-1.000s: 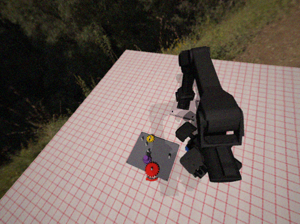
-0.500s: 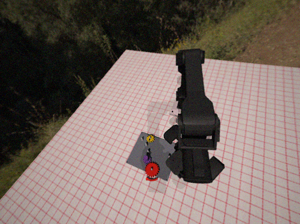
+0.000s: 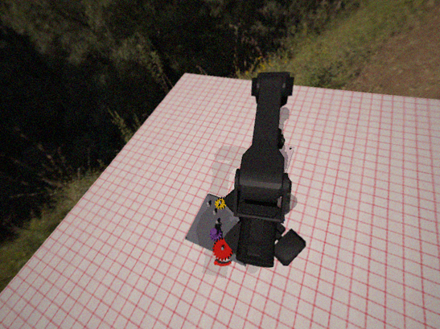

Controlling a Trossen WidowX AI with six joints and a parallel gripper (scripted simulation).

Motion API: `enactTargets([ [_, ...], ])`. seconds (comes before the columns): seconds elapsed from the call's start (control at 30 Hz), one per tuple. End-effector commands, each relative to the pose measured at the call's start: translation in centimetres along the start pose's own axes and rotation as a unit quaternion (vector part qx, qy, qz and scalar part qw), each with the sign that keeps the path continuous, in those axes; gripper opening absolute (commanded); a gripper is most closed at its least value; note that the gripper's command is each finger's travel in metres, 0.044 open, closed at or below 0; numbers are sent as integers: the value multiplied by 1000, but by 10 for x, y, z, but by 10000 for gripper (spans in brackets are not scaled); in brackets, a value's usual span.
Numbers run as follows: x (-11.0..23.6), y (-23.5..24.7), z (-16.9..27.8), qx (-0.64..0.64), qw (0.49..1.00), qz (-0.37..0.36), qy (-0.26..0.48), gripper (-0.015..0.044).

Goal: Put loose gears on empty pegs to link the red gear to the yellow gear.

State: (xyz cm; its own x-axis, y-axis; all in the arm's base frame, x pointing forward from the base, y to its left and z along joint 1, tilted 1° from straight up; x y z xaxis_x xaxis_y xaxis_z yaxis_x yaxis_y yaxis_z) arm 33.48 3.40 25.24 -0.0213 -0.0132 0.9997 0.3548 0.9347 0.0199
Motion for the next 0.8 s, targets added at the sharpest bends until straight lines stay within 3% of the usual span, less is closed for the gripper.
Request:
enactTargets([
  [0.0, -3, -8, -3, 1, 1000, 0, 0, 0],
  [0.77, -23, -62, -18, -14, 1000, -3, 7, 0],
])
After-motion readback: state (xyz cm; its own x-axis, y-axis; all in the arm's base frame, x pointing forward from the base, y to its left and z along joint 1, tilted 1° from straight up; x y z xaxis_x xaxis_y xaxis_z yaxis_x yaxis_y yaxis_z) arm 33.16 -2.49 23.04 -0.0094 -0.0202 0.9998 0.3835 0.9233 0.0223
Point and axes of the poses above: the point midway between the two fingers, 35 mm back from their tips, its own x axis back along the fingers, its own y axis across the jaws, z = x × y, the point moved 9 cm from there along x, back along the fingers, and after that the axes turned 12 degrees about x, right-handed, at the moved point
